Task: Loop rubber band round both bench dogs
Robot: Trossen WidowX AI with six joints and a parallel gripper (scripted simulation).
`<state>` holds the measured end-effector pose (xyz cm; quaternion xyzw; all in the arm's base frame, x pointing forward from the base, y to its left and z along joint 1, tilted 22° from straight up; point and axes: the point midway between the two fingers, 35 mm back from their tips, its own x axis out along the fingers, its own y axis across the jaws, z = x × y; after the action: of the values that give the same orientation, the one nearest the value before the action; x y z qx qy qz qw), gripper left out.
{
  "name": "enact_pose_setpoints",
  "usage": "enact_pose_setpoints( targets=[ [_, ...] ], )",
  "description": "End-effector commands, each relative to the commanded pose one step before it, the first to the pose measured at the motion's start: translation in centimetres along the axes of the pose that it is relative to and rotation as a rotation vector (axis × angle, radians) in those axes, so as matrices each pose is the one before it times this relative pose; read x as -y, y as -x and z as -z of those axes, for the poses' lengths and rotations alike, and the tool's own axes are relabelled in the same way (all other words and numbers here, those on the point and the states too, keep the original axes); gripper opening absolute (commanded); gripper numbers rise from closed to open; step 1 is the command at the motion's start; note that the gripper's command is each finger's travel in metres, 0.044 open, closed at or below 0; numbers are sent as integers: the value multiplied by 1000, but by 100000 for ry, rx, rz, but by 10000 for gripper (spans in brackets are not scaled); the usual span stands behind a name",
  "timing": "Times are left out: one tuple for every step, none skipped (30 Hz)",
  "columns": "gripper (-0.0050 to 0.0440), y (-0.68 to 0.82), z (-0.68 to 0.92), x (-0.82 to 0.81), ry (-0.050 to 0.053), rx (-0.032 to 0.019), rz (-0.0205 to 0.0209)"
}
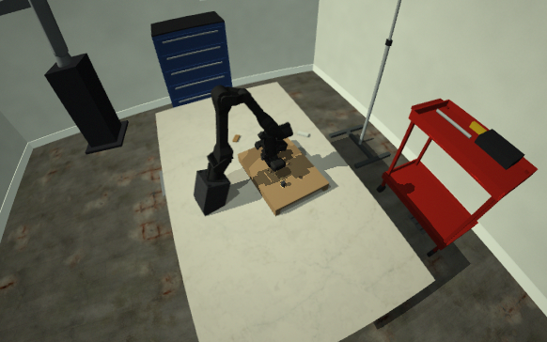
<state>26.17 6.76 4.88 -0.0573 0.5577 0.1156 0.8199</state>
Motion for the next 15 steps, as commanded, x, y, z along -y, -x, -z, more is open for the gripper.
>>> enact_pose_setpoints(
  targets=[
    [-50,484,-296,-968,-62,2454,339],
    [-50,21,18,-148,-5,85,-19],
    [-50,17,-28,-107,-4,95,-16],
    [-50,18,-35,-65,-2,102,-12],
    [-50,-15,-4,-21,-2,-58,0],
    [-50,-38,15,-20,-3,-174,6],
    [-50,-22,-13,-63,-4,-91,-1],
    [-50,0,0,0,0,0,0],
    [-50,0,0,0,0,0,0],
    [-50,-10,-39,-107,-4,-26,-8],
    [-50,-50,-40,-149,-7,-196,-1],
    [-50,0,-14,-189,-6,-4,-15],
    [-50,-2,-3,-202,-7,-23,-15],
    [-50,-2,-2,-202,-7,-20,-15],
    [-50,-1,-1,-202,-7,-17,-15]
  ],
)
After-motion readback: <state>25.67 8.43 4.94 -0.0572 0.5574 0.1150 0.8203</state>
